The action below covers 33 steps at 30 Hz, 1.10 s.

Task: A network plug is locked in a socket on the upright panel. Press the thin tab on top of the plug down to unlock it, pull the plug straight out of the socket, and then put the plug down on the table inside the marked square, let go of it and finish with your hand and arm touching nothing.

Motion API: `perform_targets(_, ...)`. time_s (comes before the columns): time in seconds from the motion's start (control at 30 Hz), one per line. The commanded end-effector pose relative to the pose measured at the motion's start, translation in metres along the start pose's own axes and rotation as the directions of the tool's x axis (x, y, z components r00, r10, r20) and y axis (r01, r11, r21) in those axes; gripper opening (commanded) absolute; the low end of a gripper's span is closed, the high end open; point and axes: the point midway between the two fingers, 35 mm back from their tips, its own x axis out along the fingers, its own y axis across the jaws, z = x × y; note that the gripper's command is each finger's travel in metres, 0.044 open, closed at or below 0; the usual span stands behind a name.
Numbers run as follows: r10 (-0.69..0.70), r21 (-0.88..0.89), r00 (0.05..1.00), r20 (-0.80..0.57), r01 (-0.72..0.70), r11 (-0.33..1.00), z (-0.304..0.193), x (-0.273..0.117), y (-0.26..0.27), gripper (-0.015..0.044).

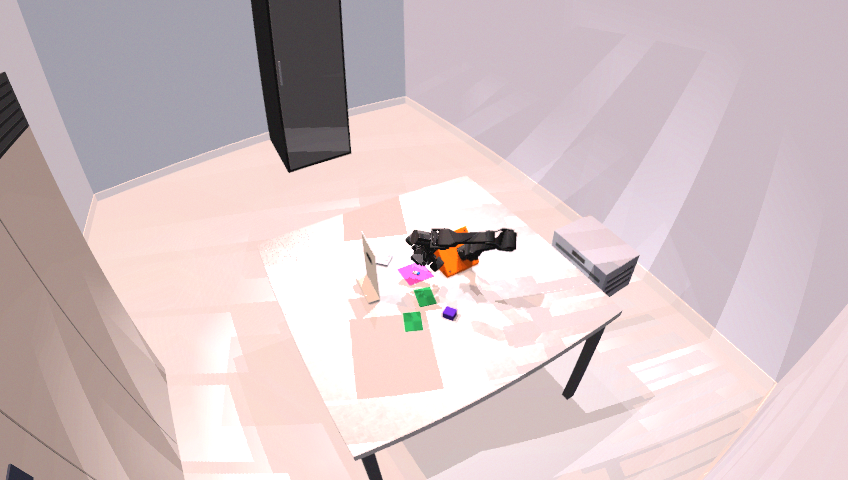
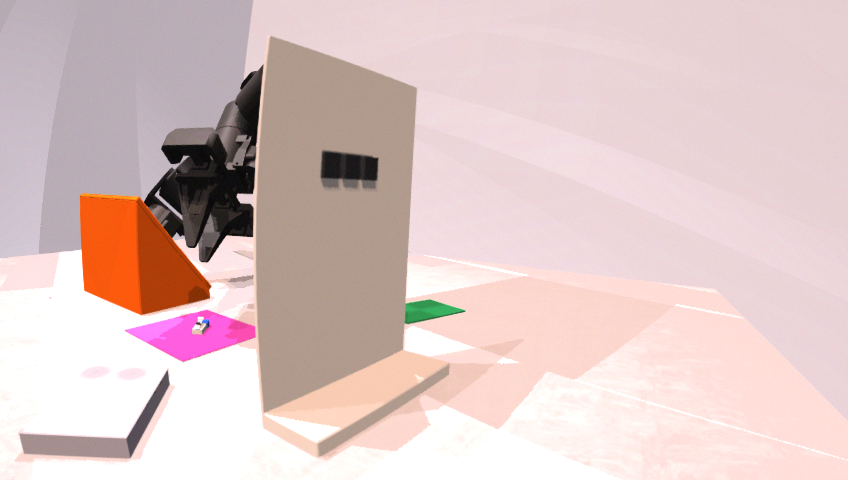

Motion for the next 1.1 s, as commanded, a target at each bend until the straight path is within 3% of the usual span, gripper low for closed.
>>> perform_targets(0.0,0.001,-0.005,1.0,0.004,-0.001,1.0,0.001,-0.005,-0.003,0.0156)
perform_targets(1.07,0.0,-0.001,1.0,-0.001,0.0,1.0,0.001,-0.055,-0.037,0.0156)
